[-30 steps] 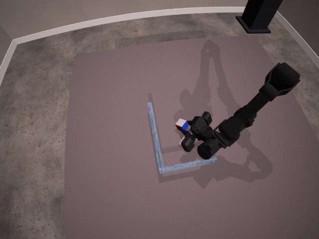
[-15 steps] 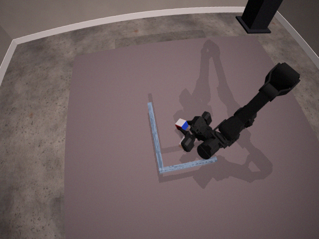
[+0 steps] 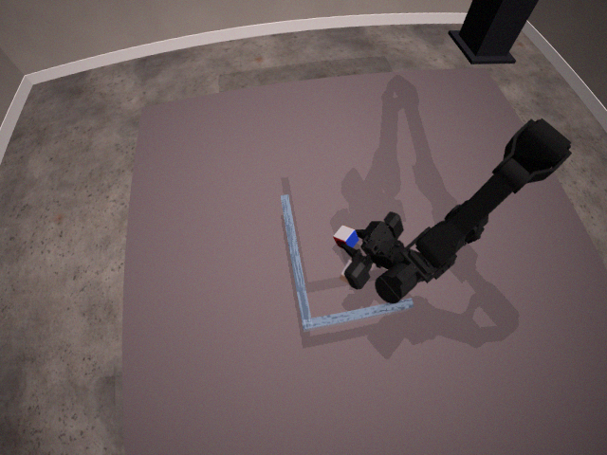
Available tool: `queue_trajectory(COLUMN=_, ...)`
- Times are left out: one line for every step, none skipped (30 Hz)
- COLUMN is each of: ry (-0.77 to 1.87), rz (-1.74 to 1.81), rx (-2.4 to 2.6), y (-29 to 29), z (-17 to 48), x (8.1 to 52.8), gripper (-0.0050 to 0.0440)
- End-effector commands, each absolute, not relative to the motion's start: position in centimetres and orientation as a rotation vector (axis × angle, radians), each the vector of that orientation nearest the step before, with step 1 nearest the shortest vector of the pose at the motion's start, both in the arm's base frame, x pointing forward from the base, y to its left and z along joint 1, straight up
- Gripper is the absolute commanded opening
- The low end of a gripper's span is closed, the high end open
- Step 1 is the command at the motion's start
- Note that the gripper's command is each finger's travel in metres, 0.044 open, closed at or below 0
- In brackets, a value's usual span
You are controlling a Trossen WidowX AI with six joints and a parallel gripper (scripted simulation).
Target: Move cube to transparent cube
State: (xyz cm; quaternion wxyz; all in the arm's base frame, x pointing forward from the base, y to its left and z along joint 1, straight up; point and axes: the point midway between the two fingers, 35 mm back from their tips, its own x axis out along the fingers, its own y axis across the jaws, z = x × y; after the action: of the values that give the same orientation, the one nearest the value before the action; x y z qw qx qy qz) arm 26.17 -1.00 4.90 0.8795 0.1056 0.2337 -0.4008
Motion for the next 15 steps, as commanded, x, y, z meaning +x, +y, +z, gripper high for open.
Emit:
queue_trajectory(ry=0.474, rz=-0.831, rx=0.235, y=-0.85, z=5.35, x=26.48, gripper=0.0072)
queue_trajectory(ry=0.474, rz=-0.831, rx=0.235, y=-0.85, z=5.35, x=26.48, gripper=0.0096)
queue_trajectory(ry=0.474, rz=-0.831, rx=0.235, y=-0.85, z=5.35, x=26.48, gripper=0.012)
queue_trajectory(ry=0.474, rz=-0.831, rx=0.235, y=-0.85, z=5.35, x=26.48, gripper=0.0144)
queue_trajectory(ry=0.474, rz=-0.831, rx=0.235, y=-0.85, z=5.35, x=26.48, gripper=0.0168)
queue_trajectory(ry=0.474, rz=-0.831, rx=0.235, y=-0.85, z=5.35, x=26.48, gripper=0.0168)
queue_trajectory(ry=0.474, rz=-0.831, rx=0.235, y=-0.85, z=5.35, x=26.48, gripper=0.0168)
queue_trajectory(ry=0.474, rz=-0.831, rx=0.235, y=-0.85, z=5.35, x=26.48, gripper=0.0192)
queue_trajectory(ry=0.474, rz=-0.831, rx=0.235, y=-0.85, z=5.35, x=26.48, gripper=0.0216)
queue_trajectory(ry=0.474, rz=-0.831, rx=0.235, y=-0.85, z=5.35, x=26.48, gripper=0.024)
queue_trajectory(ry=0.474, rz=-0.831, rx=0.235, y=-0.85, z=5.35, x=26.48, gripper=0.0264)
queue_trajectory(ry=0.474, rz=-0.831, rx=0.235, y=-0.85, z=5.35, x=26.48, gripper=0.0288)
queue_trajectory(ry=0.474, rz=-0.831, rx=0.235, y=-0.85, z=5.35, x=26.48, gripper=0.0312)
queue_trajectory(ry=0.474, rz=-0.831, rx=0.235, y=-0.85, z=5.35, x=26.48, gripper=0.0336)
queue_trajectory(ry=0.474, rz=-0.831, rx=0.235, y=-0.85, z=5.35, x=26.48, gripper=0.036)
